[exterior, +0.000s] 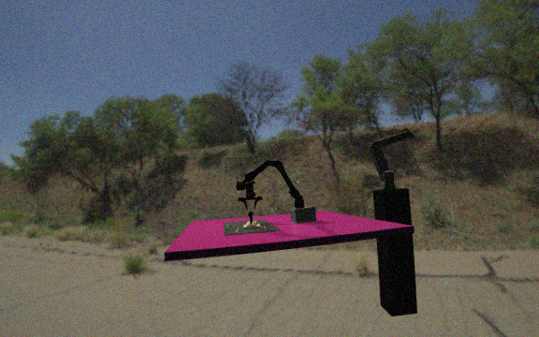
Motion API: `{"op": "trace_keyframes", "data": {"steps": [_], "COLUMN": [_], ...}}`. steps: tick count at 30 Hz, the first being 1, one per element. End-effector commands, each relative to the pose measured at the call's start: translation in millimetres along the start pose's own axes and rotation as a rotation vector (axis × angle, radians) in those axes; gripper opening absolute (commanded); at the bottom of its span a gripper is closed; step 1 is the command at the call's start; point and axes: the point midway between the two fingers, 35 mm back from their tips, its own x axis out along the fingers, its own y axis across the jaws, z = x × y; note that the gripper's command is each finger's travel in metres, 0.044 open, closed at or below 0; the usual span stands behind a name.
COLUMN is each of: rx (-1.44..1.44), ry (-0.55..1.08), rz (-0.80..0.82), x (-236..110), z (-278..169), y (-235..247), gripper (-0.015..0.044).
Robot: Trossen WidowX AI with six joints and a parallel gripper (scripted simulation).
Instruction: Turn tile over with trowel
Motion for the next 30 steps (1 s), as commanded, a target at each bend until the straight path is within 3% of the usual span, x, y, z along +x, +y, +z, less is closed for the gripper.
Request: {"op": "trace_keyframes", "data": {"steps": [1,5,12,30], "rx": [0.000,0.000,0.026,0.568], "ry": [0.001,0.002,0.001,-0.049], "rz": [0.004,-0.007,-0.014,-0.168], "x": [-8.8,-16.9,-19.0,-4.9], "z": [0.1,-0.2,-0.5,-5.9], "y": [1.2,-0.4,-0.5,-3.0], "gripper": [0.0270,0.0300,0.0300,0.0300]}}
